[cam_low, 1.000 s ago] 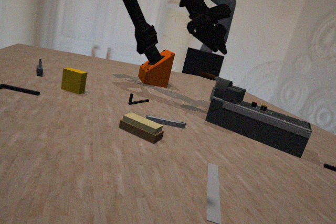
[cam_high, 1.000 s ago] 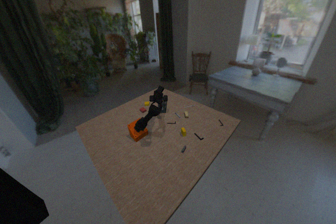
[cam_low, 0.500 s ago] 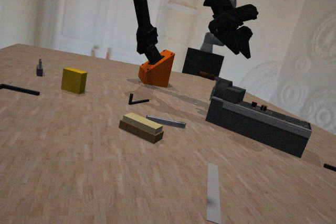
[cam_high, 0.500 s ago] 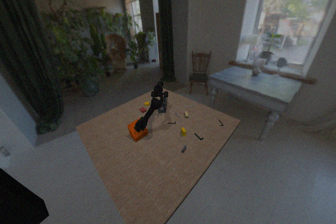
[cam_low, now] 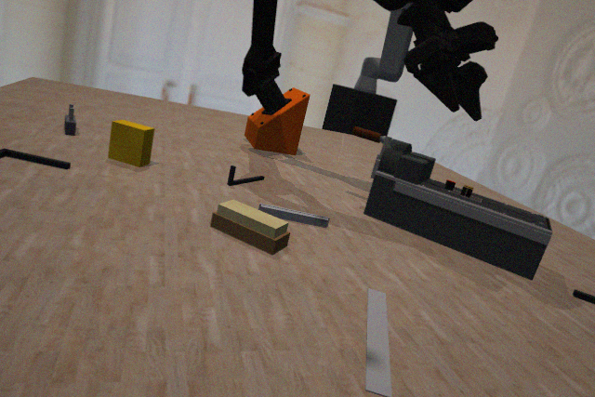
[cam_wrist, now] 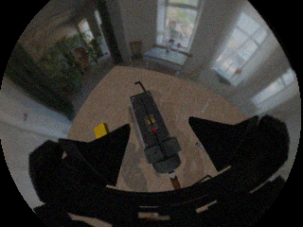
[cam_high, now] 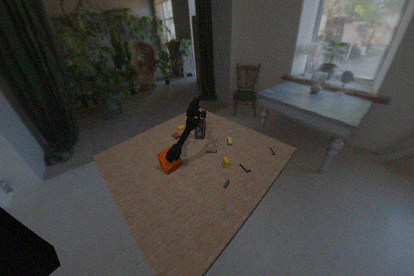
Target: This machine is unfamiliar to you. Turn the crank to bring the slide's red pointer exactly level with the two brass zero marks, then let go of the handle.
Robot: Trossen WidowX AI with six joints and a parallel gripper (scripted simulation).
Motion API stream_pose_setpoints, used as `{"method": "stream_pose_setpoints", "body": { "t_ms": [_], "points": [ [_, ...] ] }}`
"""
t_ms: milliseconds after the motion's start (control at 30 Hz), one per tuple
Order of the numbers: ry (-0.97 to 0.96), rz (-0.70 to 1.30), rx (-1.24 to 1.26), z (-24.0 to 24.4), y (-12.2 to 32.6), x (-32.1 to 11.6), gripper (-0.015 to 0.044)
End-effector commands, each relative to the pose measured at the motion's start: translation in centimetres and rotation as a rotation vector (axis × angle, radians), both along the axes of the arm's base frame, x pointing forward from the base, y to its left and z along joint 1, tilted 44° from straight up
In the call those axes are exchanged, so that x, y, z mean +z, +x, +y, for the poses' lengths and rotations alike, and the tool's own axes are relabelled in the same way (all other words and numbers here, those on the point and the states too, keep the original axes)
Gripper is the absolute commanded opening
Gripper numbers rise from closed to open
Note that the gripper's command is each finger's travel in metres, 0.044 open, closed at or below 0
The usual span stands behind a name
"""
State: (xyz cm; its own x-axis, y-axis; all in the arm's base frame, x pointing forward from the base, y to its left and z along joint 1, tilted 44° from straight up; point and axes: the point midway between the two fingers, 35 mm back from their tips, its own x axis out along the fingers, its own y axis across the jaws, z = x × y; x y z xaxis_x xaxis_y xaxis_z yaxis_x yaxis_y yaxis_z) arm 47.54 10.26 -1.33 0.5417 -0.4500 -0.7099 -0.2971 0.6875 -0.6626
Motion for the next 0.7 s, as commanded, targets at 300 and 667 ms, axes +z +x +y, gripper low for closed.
{"method": "stream_pose_setpoints", "body": {
  "t_ms": [300, 667],
  "points": [
    [-0.015, 0.010, -0.012, -4.4, -0.9, -4.5, 0.0440],
    [-0.015, 0.010, -0.012, -4.4, -0.9, -4.5, 0.0440]
  ]
}}
